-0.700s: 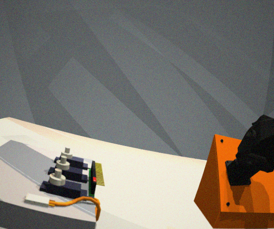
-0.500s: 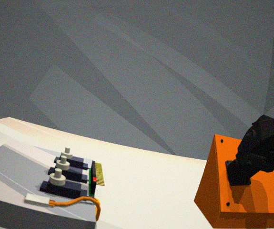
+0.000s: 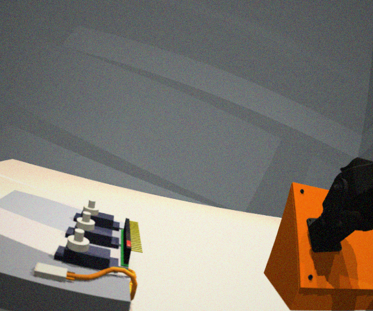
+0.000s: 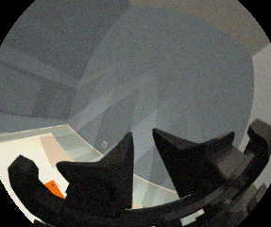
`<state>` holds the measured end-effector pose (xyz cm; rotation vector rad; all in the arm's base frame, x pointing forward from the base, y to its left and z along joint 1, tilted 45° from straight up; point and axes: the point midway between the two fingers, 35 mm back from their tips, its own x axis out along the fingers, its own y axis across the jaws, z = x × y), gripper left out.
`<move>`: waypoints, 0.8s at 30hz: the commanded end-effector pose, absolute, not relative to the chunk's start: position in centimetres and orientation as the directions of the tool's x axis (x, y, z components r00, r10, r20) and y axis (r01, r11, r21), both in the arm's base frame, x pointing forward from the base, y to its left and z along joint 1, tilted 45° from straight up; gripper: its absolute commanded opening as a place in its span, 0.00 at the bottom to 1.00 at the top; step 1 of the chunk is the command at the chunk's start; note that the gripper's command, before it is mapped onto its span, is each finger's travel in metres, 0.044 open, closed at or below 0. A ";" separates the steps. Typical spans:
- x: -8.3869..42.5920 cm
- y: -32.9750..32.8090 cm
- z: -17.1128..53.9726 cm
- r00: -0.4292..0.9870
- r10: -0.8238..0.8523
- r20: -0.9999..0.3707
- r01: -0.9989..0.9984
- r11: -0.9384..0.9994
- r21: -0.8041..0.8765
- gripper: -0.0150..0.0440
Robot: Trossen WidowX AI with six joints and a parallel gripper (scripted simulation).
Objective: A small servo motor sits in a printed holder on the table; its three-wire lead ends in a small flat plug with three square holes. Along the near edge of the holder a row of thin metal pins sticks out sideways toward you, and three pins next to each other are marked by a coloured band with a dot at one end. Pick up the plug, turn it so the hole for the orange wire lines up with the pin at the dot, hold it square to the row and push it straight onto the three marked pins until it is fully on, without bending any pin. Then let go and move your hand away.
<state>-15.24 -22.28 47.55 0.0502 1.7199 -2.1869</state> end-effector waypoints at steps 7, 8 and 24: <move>-10.1 -26.5 45.5 -0.808 -0.513 -0.288 0.447 -0.217 -0.868 0.45; -9.5 -26.8 45.3 -0.793 -0.536 -0.290 0.462 -0.218 -0.859 0.45; 1.0 -30.4 42.5 -0.437 -0.846 -0.304 0.700 -0.108 -0.706 0.45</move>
